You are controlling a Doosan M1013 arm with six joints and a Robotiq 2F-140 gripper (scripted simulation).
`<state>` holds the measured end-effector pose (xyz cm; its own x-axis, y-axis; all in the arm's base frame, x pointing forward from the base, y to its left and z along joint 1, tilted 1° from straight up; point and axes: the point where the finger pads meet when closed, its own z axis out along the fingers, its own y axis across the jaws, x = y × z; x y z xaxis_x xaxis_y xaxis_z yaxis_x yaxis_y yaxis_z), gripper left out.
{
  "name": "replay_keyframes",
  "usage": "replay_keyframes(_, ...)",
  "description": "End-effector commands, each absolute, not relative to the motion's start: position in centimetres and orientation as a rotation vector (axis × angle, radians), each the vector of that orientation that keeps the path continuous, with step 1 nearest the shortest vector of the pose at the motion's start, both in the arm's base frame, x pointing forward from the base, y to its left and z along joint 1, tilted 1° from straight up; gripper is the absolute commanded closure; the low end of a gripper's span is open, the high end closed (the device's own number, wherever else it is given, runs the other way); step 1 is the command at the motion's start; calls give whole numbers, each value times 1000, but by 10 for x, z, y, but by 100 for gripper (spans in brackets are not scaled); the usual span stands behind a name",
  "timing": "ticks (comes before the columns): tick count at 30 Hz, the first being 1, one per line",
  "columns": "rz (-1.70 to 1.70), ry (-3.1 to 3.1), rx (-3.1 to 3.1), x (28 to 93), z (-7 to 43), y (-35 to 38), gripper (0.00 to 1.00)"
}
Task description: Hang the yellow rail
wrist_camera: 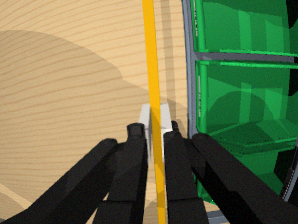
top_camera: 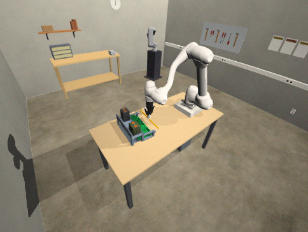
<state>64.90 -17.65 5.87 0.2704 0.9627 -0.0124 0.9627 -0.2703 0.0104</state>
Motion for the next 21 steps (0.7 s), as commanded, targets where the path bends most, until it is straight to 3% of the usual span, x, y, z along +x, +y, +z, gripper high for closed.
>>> replay_keyframes(1,-5,1888,2491,649,59,-176,90)
replay_keyframes(21,-5,1888,2491,665,55,-181,90)
